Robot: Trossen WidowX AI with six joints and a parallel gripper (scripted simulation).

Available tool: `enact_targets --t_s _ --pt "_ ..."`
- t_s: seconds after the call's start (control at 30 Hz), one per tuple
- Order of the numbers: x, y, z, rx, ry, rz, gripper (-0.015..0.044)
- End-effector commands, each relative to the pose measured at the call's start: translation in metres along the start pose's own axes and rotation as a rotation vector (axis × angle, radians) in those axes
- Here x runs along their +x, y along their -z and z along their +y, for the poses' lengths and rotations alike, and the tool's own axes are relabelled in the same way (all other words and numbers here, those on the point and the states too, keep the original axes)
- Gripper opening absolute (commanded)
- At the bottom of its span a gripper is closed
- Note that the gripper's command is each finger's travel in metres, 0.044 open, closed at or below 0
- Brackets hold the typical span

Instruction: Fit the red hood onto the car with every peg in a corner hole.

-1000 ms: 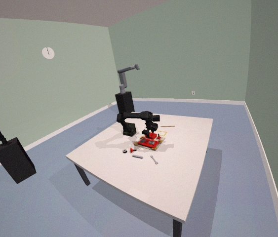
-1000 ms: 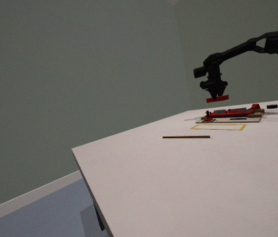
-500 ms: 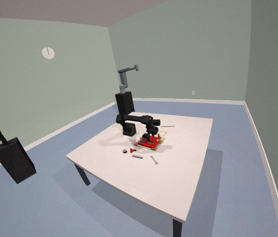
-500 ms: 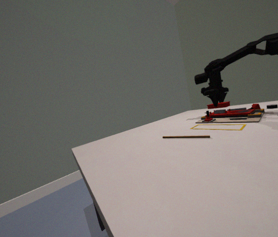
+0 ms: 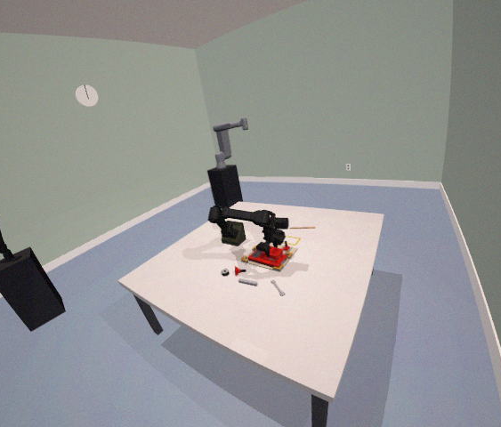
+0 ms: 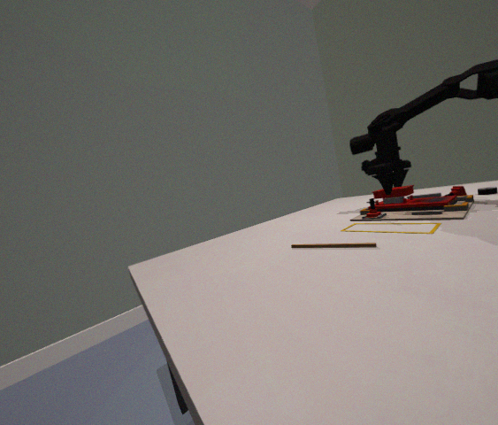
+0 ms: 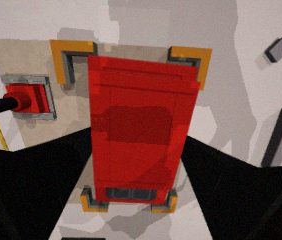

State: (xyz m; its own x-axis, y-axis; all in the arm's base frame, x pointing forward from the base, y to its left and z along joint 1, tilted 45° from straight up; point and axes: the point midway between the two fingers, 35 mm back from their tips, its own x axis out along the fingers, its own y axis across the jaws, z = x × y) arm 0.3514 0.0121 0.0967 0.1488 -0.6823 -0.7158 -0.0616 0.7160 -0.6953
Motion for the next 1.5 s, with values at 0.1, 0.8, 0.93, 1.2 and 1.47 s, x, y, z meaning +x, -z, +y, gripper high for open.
enact_targets --t_s 0.1,0.8,0.93,1.2,1.47 --pt "0.003 0.0 -0.001 -0.001 0.003 -0.001 0.0" --pt "0.011 -0.001 -0.001 -0.001 0.003 -0.001 0.0" --pt "0.012 -0.001 -0.001 -0.001 0.003 -0.001 0.0" --pt "0.015 -0.001 -0.001 -0.001 0.003 -0.001 0.0" --pt "0.018 -0.001 -0.001 -0.001 0.004 -0.001 0.0"
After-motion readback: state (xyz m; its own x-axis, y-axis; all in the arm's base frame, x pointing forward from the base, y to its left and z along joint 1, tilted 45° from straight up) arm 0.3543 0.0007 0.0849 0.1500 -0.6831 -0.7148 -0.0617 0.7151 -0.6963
